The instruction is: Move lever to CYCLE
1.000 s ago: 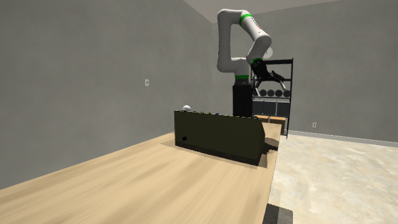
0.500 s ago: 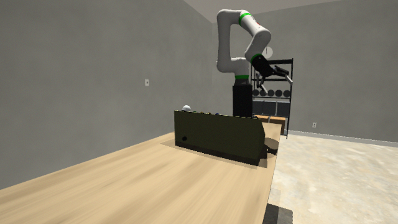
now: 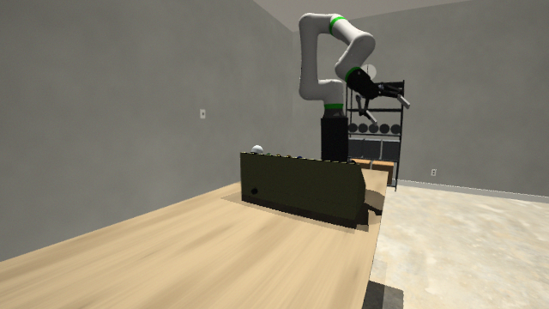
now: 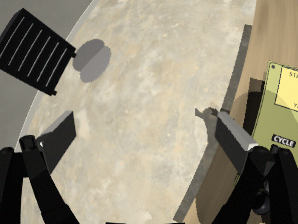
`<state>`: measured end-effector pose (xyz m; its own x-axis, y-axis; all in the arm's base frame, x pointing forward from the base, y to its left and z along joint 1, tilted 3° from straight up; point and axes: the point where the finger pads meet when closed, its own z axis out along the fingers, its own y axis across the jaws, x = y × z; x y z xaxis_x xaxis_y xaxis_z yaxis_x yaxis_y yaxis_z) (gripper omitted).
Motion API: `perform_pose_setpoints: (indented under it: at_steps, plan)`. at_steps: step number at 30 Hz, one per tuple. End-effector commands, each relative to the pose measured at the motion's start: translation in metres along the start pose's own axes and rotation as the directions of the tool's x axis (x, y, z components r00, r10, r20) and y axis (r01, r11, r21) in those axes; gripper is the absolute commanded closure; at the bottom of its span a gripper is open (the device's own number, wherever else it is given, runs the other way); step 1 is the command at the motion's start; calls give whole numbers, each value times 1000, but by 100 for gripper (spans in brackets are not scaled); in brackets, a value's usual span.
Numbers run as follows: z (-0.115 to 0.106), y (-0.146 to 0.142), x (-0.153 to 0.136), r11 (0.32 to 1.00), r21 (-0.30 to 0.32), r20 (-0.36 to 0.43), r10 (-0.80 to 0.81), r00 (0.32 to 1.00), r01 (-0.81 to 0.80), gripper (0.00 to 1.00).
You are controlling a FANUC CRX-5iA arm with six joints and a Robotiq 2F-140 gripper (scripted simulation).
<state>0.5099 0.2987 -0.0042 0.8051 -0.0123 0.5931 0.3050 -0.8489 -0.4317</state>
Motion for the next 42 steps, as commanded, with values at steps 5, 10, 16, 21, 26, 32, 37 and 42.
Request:
perform_pose_setpoints:
  at_steps: [5, 10, 16, 21, 26, 32, 37, 42]
  plan:
    - [-12, -24, 31, 997, 73, 105, -22, 994, 14, 0]
    - [-47, -24, 60, 995, 90, 238, -52, 970, 31, 0]
    - [-84, -6, 80, 998, 46, 336, -53, 940, 39, 0]
    - [-107, 8, 90, 999, 4, 384, -41, 922, 43, 0]
    - [-165, 44, 112, 992, -118, 469, 15, 883, 46, 0]
    - [-239, 85, 134, 957, -288, 521, 121, 845, 41, 0]
    - [-284, 106, 146, 921, -387, 528, 193, 827, 32, 0]
    - [-333, 125, 156, 871, -491, 517, 274, 811, 19, 0]
